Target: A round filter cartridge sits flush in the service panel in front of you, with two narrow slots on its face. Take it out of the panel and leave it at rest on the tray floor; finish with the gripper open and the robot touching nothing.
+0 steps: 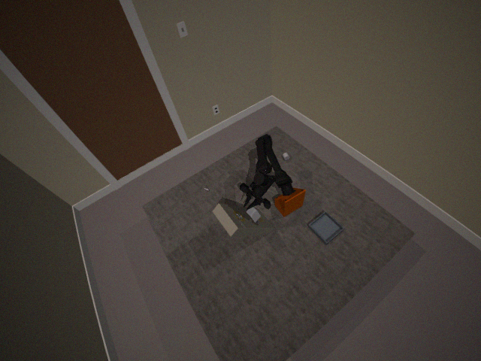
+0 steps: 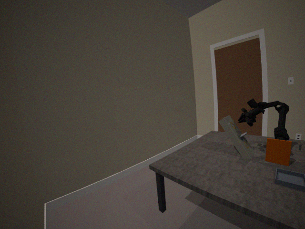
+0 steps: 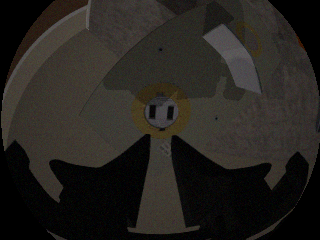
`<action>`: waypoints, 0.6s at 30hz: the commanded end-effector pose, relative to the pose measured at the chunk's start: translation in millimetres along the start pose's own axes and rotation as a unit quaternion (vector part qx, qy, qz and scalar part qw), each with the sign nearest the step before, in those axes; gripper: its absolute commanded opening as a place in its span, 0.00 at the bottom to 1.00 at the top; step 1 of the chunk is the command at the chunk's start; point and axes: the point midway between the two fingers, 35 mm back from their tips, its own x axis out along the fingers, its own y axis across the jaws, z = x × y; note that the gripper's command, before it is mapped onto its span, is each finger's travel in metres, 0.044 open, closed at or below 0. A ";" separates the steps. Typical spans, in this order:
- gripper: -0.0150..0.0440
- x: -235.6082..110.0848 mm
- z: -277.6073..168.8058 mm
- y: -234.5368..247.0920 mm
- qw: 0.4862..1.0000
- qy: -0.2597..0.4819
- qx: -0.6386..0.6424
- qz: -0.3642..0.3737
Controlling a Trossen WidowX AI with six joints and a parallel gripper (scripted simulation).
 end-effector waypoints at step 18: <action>0.40 29.2 1.0 -3.1 1.000 -0.004 0.003 0.000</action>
